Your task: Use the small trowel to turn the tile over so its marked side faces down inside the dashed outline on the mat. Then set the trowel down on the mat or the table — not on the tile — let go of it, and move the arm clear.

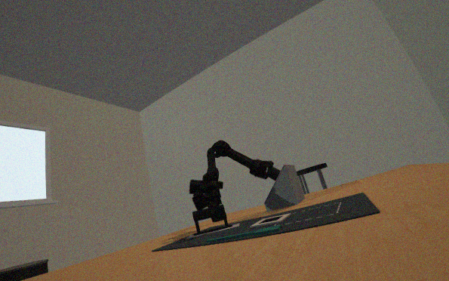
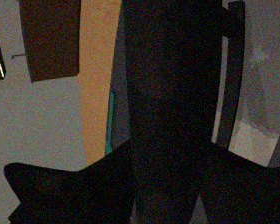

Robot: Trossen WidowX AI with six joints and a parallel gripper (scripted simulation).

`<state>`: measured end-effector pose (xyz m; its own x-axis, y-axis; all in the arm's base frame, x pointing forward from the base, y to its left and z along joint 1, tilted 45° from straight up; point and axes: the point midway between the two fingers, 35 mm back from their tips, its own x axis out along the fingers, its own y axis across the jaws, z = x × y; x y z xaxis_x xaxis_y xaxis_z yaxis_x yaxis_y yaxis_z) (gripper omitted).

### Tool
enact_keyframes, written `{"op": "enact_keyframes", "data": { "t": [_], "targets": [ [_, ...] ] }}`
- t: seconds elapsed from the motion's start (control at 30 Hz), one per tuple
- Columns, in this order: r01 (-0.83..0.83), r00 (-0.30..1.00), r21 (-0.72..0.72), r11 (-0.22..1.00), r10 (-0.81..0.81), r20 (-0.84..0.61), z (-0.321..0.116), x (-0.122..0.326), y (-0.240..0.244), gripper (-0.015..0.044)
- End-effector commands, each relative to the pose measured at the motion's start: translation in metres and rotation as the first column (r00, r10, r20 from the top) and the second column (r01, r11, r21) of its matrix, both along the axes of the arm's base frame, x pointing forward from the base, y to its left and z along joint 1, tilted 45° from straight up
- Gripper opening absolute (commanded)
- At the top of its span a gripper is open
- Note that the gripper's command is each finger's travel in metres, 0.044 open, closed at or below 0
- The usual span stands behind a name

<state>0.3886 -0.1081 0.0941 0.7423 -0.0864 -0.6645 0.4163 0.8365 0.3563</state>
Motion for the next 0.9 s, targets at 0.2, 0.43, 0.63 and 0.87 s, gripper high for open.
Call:
{"op": "enact_keyframes", "data": {
  "t": [0.2,0.43,0.63,0.87],
  "targets": [
    [0.003,1.0,0.0,1.0,-0.003,0.003,0.001,0.001,0.0,0.0056],
    [0.003,1.0,0.0,1.0,-0.003,0.003,0.001,0.001,0.0,0.0009],
    [0.002,1.0,0.001,1.0,-0.002,0.001,0.017,-0.002,0.016,0.0],
    [0.001,1.0,0.004,1.0,-0.001,0.001,0.042,-0.009,0.042,0.0]
  ]
}}
